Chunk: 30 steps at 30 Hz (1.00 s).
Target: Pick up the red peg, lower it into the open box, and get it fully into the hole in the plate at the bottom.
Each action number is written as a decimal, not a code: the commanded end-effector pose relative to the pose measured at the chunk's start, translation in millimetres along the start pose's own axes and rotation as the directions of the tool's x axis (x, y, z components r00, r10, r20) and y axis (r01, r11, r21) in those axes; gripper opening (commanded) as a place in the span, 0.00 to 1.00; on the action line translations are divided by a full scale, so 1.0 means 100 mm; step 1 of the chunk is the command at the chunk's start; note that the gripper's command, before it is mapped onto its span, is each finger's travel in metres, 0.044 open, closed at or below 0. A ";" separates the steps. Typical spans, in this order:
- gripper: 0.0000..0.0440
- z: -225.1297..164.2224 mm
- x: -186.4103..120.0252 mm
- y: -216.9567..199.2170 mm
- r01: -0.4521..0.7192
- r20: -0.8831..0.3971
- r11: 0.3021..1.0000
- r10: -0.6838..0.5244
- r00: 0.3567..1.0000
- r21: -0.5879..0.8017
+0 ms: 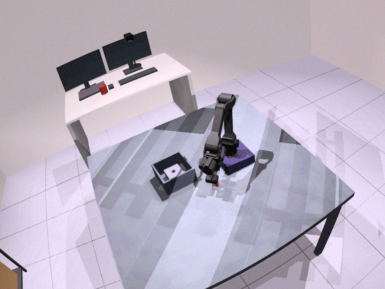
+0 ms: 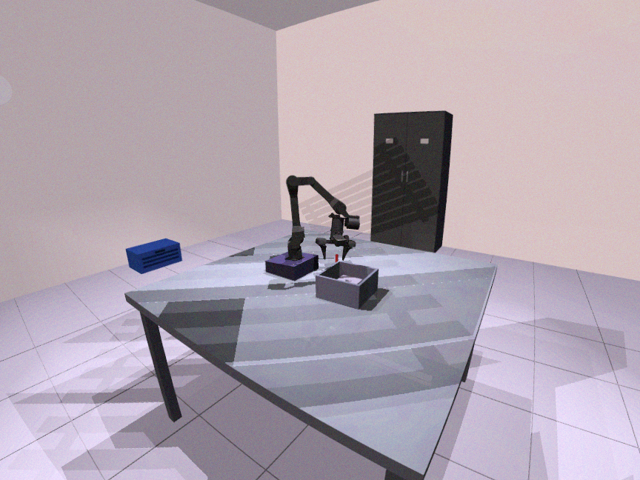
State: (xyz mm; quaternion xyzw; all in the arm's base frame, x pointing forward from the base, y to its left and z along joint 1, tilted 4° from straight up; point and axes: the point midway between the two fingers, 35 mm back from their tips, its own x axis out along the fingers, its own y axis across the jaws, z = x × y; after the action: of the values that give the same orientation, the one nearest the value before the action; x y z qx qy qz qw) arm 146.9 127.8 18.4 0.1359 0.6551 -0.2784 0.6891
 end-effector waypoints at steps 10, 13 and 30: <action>0.68 -0.08 0.40 0.07 -0.002 -0.032 1.000 0.002 0.999 0.003; 0.50 -0.09 0.45 0.08 0.015 -0.041 1.000 -0.015 0.999 0.011; 0.00 0.05 0.23 0.17 0.053 0.002 0.999 -0.053 0.999 0.002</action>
State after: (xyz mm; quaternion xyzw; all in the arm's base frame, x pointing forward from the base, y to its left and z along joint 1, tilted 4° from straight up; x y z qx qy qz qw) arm 154.7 131.6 -14.4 0.1176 0.6631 -0.3014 0.6750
